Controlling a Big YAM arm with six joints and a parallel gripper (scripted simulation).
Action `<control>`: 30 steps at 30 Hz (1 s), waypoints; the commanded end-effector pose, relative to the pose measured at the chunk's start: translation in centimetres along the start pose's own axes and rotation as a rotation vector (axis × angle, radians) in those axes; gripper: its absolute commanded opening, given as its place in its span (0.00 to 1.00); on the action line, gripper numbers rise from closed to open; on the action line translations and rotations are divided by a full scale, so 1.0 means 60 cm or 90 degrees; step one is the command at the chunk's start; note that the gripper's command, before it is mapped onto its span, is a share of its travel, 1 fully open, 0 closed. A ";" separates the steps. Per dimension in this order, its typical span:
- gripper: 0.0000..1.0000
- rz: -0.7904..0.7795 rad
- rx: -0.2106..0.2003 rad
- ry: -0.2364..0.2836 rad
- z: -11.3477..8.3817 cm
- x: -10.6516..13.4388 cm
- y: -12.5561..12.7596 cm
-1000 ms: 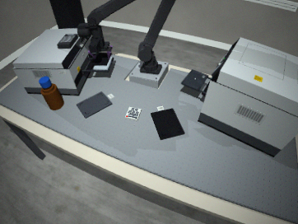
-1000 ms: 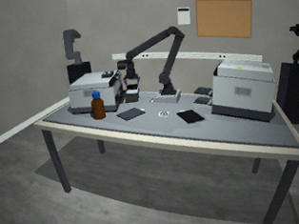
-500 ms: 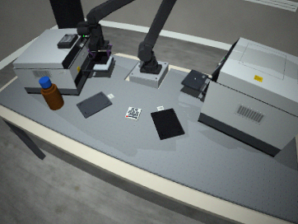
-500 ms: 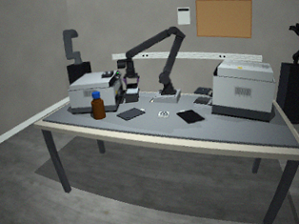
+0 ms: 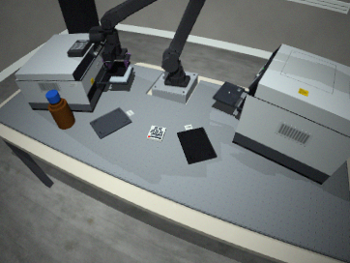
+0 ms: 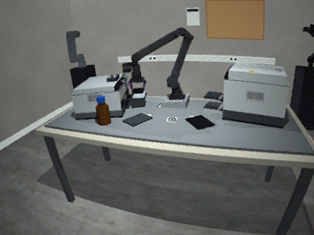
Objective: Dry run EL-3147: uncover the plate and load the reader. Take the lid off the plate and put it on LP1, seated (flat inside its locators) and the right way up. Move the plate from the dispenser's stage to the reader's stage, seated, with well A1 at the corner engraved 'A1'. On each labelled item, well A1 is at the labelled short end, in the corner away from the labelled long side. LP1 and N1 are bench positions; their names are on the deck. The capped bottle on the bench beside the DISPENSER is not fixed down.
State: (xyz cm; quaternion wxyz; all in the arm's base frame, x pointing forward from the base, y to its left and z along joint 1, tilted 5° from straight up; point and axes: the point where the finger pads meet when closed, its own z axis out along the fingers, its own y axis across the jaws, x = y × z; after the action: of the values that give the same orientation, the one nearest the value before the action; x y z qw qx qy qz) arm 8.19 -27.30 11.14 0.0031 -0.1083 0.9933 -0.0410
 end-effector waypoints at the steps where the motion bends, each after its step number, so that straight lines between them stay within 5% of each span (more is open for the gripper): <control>1: 0.85 0.048 0.049 0.000 -0.031 -0.016 -0.073; 14: 0.85 0.041 0.069 -0.033 -0.046 -0.074 -0.076; 26: 0.85 0.110 0.029 -0.022 -0.032 -0.120 -0.059; 30: 0.85 0.079 0.053 -0.031 -0.041 -0.141 -0.066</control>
State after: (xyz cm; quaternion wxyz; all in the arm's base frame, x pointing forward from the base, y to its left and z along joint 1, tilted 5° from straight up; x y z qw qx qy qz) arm 15.19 -27.10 11.50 0.0199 -0.0524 0.9974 -0.0460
